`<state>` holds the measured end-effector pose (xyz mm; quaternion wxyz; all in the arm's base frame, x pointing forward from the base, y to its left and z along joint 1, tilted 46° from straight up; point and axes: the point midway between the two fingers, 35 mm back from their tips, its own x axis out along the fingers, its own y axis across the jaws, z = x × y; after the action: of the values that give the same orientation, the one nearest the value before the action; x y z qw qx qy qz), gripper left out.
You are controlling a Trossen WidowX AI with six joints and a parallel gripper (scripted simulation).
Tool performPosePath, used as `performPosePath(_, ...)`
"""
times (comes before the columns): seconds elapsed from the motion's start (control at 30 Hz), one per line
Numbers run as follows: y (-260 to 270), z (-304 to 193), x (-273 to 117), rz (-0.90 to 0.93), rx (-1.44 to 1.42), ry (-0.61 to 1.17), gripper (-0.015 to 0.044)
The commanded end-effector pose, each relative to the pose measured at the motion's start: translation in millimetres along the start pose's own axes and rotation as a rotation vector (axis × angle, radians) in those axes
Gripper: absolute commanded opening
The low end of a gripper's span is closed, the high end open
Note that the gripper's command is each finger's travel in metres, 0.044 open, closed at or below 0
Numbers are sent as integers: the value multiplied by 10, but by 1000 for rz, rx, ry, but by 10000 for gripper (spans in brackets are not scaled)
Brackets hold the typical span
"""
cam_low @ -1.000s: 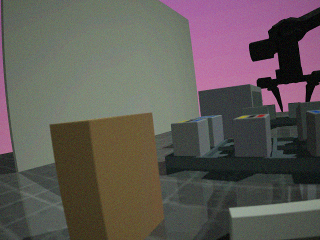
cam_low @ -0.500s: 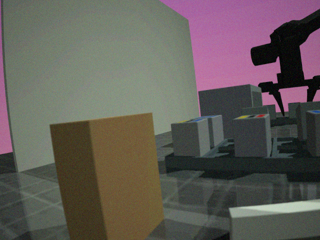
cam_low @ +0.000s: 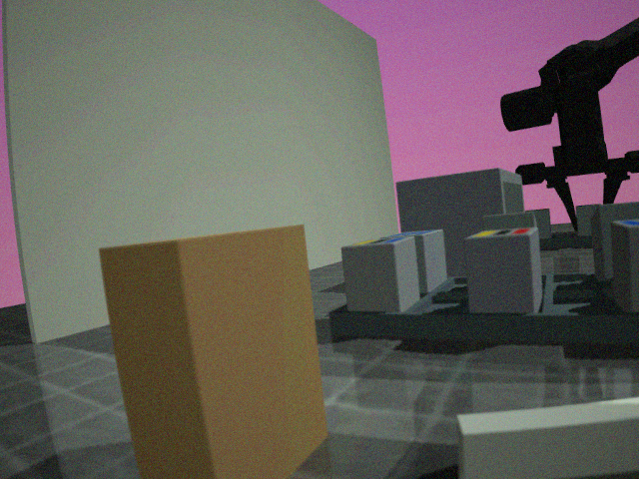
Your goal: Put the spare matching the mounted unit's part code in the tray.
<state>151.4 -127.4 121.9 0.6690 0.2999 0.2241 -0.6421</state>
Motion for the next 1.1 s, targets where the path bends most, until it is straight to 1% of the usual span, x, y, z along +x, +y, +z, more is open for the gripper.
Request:
performPosePath(0.0, 2, 1, -2, 1, 1, 0, 0)
performPosePath(0.3, 6, -4, -22, 0, 1, 3, 0)
performPosePath(0.67, 31, -54, -370, -4, -1, 26, 0)
performPosePath(1.07, 2, -19, -764, -4, -4, 10, 0)
